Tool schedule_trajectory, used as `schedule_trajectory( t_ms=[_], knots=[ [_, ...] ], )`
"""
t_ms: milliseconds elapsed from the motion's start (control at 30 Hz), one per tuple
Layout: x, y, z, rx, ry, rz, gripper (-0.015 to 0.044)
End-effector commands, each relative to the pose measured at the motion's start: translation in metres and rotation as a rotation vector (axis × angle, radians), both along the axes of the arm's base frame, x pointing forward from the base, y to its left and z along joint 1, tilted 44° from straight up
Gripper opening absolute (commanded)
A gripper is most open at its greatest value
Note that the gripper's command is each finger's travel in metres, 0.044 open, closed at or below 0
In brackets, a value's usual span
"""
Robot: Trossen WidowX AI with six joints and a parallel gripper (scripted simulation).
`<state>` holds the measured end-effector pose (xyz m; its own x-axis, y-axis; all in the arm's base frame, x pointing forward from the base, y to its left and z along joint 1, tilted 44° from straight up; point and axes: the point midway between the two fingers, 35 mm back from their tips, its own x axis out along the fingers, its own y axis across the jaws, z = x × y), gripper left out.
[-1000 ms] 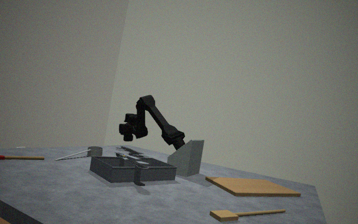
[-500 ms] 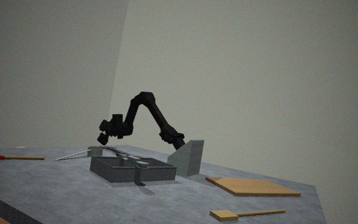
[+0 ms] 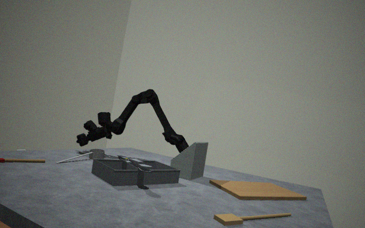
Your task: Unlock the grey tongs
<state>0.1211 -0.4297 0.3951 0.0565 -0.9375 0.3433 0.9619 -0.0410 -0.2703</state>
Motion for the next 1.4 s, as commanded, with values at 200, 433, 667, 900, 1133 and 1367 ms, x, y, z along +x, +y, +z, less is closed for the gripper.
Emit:
schedule_trajectory(
  t_ms=[200,433,667,900,1133,1367],
  knots=[
    [0.111,0.048,-0.049,0.236,-0.12,0.258,0.026],
    [0.148,0.078,-0.062,0.309,-0.12,0.372,0.026],
    [0.19,0.121,-0.103,0.496,-0.266,0.469,0.026],
    [0.224,0.2,-0.164,0.778,-0.501,0.501,0.026],
    [0.225,0.298,-0.232,1.013,-0.722,0.432,0.026],
    [0.2,0.364,-0.278,1.094,-0.843,0.372,0.026]
  ],
)
